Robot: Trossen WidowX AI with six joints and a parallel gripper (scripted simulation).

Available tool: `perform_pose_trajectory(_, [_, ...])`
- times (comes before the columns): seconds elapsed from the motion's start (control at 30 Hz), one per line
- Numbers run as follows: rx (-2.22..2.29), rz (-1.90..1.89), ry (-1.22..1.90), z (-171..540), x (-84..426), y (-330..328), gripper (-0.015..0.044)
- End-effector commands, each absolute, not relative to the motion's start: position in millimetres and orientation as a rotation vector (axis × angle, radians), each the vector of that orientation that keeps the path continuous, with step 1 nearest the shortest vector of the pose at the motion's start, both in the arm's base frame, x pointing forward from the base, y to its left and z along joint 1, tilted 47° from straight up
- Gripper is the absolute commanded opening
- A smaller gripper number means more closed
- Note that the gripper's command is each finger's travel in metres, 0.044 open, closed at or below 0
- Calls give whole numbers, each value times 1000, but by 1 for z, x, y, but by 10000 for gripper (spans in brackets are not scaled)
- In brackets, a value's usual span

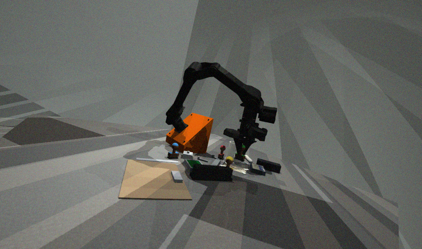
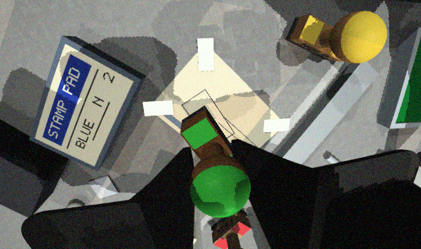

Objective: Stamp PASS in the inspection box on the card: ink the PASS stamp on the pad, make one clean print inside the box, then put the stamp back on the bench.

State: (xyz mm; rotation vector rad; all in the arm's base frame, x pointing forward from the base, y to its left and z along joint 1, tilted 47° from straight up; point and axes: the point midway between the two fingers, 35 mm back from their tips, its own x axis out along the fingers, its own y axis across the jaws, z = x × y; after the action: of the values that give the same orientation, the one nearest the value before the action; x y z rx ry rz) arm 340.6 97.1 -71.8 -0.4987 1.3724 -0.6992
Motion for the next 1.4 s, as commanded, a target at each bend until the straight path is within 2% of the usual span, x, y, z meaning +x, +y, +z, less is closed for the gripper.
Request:
perform_pose_trajectory(0.0, [-509, -697, 1375, -74, 340, 94, 0])
perform_pose_trajectory(1.37, [-512, -698, 1371, -92, 340, 74, 0])
